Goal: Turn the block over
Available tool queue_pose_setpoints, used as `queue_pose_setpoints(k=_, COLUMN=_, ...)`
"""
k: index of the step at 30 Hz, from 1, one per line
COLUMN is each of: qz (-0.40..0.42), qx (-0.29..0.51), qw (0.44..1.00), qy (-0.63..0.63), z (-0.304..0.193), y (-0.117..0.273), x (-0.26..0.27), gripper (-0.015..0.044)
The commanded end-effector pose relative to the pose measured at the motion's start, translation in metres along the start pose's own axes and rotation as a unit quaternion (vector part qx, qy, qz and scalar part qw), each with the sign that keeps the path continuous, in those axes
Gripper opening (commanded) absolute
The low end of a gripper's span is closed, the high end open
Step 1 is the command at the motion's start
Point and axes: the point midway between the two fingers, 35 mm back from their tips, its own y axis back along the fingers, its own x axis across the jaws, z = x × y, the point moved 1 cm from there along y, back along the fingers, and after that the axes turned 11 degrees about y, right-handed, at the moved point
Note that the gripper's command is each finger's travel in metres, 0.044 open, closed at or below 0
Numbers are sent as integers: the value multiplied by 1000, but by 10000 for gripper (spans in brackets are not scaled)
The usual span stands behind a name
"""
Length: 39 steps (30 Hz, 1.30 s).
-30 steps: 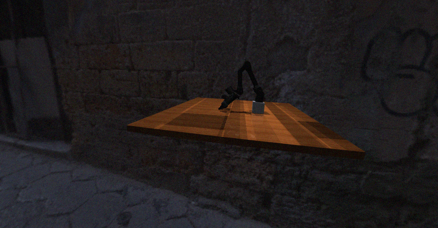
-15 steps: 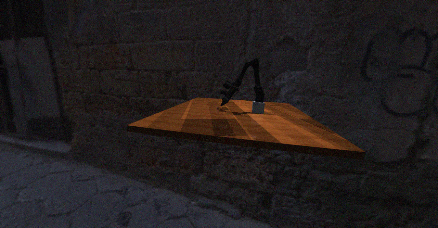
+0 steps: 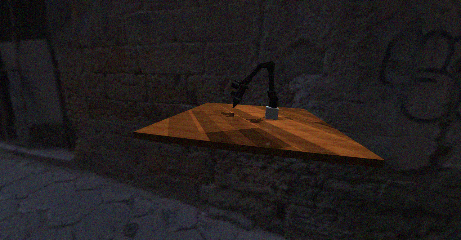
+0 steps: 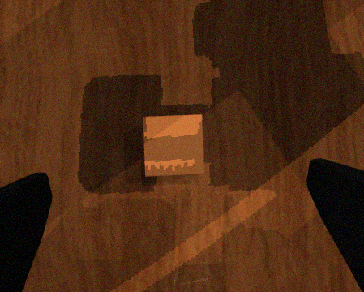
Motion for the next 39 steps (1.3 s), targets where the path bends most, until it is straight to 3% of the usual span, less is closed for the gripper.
queue_pose_setpoints(k=1, qz=15, qx=69, qw=997, qy=-2, z=14, y=-3, x=-2, gripper=440)
queue_pose_setpoints(k=9, qz=40, qx=192, qw=981, qy=-4, z=34, y=3, x=-7, gripper=440)
queue_pose_setpoints(k=18, qz=41, qx=194, qw=980, qy=-4, z=33, y=3, x=-7, gripper=440)
queue_pose_setpoints(k=23, qz=41, qx=195, qw=980, qy=-4, z=20, y=-29, x=-4, gripper=440)
queue_pose_setpoints(k=39, qz=41, qx=195, qw=980, qy=-4, z=14, y=-44, x=-3, gripper=440)
